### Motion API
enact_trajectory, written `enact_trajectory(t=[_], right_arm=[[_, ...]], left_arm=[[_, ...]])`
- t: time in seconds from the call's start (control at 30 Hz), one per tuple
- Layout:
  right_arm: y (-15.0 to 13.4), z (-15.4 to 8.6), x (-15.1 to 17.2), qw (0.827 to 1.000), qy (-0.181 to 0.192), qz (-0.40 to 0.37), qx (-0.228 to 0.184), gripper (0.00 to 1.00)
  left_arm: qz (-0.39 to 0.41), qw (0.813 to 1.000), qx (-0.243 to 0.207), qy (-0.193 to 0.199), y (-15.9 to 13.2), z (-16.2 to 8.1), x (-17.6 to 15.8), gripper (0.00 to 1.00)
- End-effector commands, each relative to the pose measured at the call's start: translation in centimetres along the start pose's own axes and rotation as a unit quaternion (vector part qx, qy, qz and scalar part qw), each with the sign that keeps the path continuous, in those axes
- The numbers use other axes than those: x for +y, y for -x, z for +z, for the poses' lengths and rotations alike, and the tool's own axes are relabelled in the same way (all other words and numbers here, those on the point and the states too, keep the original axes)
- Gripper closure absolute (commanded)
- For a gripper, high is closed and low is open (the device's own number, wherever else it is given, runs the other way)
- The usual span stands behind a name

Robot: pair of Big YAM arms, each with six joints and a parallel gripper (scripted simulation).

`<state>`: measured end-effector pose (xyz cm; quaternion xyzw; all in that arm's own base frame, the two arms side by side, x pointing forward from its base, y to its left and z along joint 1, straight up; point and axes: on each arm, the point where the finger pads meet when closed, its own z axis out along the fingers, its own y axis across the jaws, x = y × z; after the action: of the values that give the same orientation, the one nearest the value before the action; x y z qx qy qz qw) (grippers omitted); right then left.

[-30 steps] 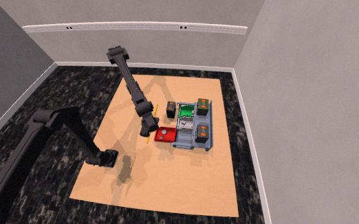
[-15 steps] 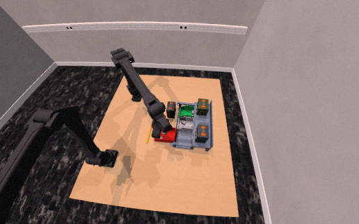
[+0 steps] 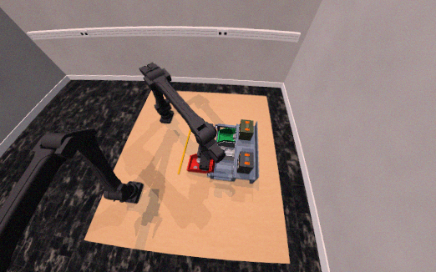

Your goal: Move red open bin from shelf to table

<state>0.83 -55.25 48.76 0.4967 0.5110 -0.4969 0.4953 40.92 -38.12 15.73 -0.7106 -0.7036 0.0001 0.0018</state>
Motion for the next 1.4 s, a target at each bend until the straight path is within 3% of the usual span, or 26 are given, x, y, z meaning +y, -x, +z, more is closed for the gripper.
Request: enact_trajectory(t=[0.0, 0.47, 1.37], right_arm=[[1.3, -0.8, -0.6, 1.0, -0.003, 0.008, -0.008, 0.0], [1.3, -0.8, -0.6, 1.0, -0.003, 0.008, -0.008, 0.0], [1.3, -0.8, -0.6, 1.0, -0.003, 0.008, -0.008, 0.0]], left_arm=[[0.007, 1.0, -0.019, 0.021, 1.2, -2.6, 2.9, 1.0], [0.012, 0.999, -0.023, 0.026, 1.6, -3.4, 3.4, 1.0], [0.007, 1.0, -0.019, 0.021, 1.3, -2.6, 3.9, 1.0]])
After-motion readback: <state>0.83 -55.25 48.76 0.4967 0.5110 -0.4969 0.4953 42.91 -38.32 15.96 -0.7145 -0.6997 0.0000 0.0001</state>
